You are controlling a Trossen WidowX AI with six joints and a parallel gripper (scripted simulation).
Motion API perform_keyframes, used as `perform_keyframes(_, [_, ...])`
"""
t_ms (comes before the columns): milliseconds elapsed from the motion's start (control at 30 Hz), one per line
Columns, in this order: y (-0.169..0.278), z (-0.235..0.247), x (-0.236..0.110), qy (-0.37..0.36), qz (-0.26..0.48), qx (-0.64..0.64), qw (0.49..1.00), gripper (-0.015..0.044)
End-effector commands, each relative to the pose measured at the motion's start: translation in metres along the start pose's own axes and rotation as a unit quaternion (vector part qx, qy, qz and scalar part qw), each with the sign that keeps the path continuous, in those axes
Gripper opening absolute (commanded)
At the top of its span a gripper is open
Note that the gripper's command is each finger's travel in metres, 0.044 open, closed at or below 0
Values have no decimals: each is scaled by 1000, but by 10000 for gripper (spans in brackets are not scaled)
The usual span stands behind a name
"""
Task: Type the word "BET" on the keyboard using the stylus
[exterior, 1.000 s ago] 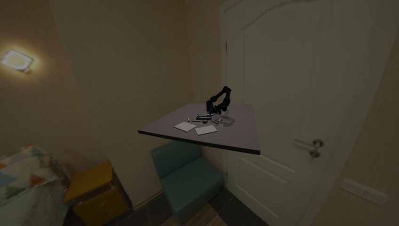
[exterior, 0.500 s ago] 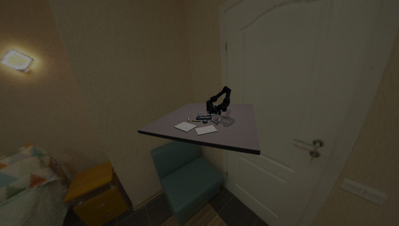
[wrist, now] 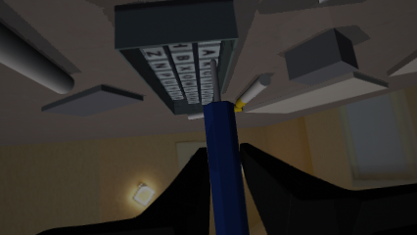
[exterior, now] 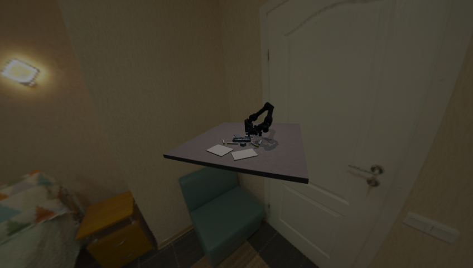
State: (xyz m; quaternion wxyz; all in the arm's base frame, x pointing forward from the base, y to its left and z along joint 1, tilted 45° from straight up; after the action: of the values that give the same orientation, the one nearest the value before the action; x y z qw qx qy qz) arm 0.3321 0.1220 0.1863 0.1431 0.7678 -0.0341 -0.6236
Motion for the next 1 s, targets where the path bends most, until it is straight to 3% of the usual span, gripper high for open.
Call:
perform_keyframes(0, [-1, 0, 2, 0, 2, 1, 1000, 81])
perform_keyframes(967, [-14, 0, 9, 0, 2, 1, 1000, 81])
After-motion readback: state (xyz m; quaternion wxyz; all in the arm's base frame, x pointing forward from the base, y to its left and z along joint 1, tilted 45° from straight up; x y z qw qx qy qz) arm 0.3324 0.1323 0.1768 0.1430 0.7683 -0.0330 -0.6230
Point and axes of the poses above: the point midway between the two fingers, 35 mm back from their tips, its own x axis out along the fingers, its own z axis across the jaws, y = z × x, the point moved 9 cm from there along -x, back along the fingers, and after that the axes turned 4 degrees about -x, right-handed, at the moved point
